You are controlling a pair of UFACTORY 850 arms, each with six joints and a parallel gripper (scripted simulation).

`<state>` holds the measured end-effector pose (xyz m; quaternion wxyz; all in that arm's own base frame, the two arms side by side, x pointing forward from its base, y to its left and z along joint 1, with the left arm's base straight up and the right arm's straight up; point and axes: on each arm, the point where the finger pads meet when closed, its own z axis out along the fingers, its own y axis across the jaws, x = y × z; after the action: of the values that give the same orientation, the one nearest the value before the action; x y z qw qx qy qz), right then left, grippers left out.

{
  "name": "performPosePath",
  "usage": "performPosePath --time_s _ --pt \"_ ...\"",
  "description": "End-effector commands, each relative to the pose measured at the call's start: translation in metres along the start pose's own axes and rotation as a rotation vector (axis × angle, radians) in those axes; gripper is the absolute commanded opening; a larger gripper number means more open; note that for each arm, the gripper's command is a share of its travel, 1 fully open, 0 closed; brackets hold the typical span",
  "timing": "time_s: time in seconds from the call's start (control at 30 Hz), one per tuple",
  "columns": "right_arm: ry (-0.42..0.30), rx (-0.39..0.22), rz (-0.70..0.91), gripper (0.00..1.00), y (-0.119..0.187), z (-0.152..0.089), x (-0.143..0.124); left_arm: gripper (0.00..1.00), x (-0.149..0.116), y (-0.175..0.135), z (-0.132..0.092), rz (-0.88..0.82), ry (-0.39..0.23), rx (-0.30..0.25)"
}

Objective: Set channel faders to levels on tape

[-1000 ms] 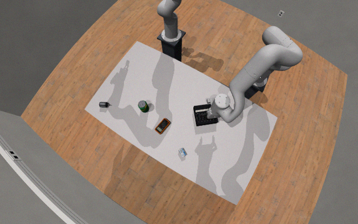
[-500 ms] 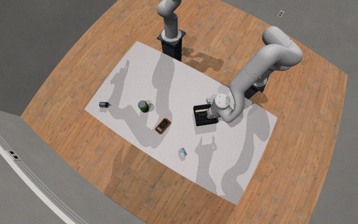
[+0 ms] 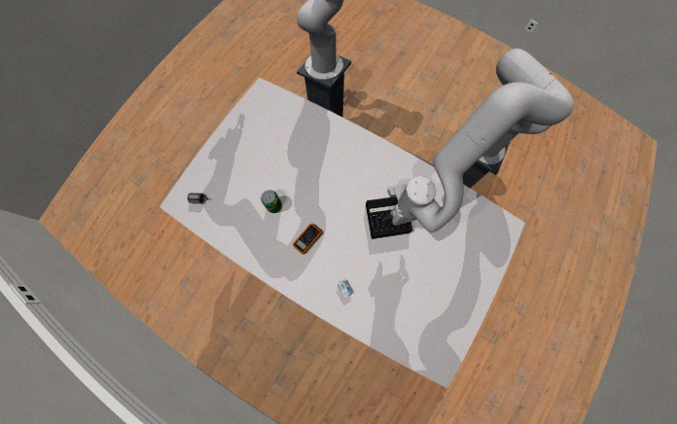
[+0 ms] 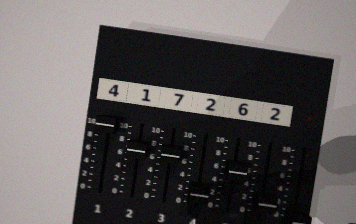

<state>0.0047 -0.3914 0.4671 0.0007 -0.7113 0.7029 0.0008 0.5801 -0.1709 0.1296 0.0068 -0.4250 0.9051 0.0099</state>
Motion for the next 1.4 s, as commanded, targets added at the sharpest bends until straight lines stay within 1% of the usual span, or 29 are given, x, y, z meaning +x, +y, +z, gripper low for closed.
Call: performPosePath --time_s 0.0,0.03,0.47,0.53,0.57,1.03,1.1,1.13,1.37 --pt "0.002 0.0 0.0 1.0 0.0 -0.001 0.0 1.0 0.002 -0.002 -0.005 -0.146 -0.007 0.0" --pt "0.002 0.0 0.0 1.0 0.0 -0.001 0.0 1.0 0.002 -0.002 -0.006 -0.189 -0.007 0.0" --pt "0.002 0.0 0.0 1.0 0.0 -0.001 0.0 1.0 0.007 -0.005 -0.015 -0.505 -0.003 0.002" --pt "0.002 0.0 0.0 1.0 0.0 -0.001 0.0 1.0 0.007 -0.005 -0.015 -0.505 -0.003 0.002" --pt "0.002 0.0 0.0 1.0 0.0 -0.001 0.0 1.0 0.009 -0.006 -0.017 -0.579 -0.002 0.003" --pt "0.002 0.0 0.0 1.0 0.0 -0.001 0.0 1.0 0.014 -0.009 -0.027 -0.916 0.003 0.003" --pt "0.002 0.0 0.0 1.0 0.0 -0.001 0.0 1.0 0.014 -0.009 -0.027 -0.916 0.003 0.003" --pt "0.002 0.0 0.0 1.0 0.0 -0.001 0.0 1.0 0.015 -0.009 -0.029 -0.989 0.005 0.003" --pt "0.002 0.0 0.0 1.0 0.0 -0.001 0.0 1.0 0.018 -0.01 -0.033 -1.152 0.007 0.002"
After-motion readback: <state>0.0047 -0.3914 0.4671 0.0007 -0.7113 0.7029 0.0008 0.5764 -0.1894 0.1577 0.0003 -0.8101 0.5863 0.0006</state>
